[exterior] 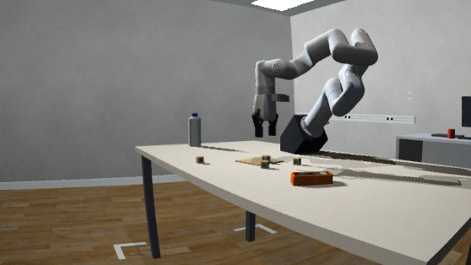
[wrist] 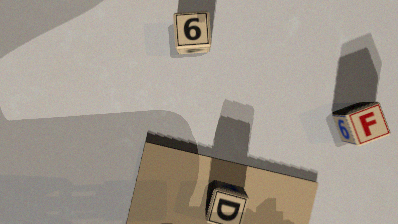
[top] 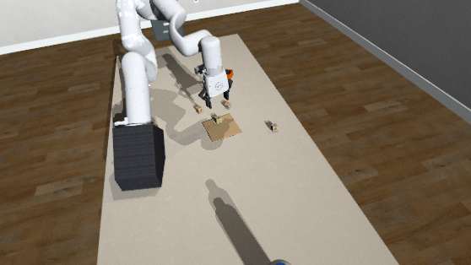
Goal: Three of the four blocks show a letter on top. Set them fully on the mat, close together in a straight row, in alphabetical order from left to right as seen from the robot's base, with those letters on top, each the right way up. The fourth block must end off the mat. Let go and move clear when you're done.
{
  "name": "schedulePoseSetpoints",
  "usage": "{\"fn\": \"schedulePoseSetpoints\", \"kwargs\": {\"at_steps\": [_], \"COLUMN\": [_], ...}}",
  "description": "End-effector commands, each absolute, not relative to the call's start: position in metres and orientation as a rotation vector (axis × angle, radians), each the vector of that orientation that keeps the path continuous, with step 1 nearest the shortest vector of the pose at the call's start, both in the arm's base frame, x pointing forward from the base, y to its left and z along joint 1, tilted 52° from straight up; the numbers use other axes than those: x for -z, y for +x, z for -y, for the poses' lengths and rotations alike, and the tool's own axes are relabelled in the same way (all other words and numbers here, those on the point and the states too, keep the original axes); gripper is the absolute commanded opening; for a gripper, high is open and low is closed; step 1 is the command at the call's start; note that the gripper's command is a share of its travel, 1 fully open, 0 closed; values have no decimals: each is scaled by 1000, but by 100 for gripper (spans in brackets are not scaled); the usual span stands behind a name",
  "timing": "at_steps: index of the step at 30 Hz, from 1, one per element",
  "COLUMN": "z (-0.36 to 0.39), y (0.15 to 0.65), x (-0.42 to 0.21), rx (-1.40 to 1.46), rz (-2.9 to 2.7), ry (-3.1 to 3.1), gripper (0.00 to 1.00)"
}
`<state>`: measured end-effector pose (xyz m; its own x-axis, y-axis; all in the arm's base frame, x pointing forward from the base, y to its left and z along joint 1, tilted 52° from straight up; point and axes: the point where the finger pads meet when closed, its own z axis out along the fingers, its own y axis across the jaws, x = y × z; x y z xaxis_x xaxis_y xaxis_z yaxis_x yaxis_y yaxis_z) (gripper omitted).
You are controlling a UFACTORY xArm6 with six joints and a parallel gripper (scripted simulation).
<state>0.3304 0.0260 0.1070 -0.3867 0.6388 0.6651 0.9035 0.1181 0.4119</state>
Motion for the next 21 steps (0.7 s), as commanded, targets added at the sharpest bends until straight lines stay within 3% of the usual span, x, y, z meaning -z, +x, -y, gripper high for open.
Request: {"fn": "schedulePoseSetpoints", "kwargs": {"at_steps": [1, 21], "z": [-28, -41], "y": [336, 355], "x": [-112, -129], "rx": [1199, 1345], "rz": [2214, 2685], "ry": [-1383, -792], "gripper": [100, 100]}}
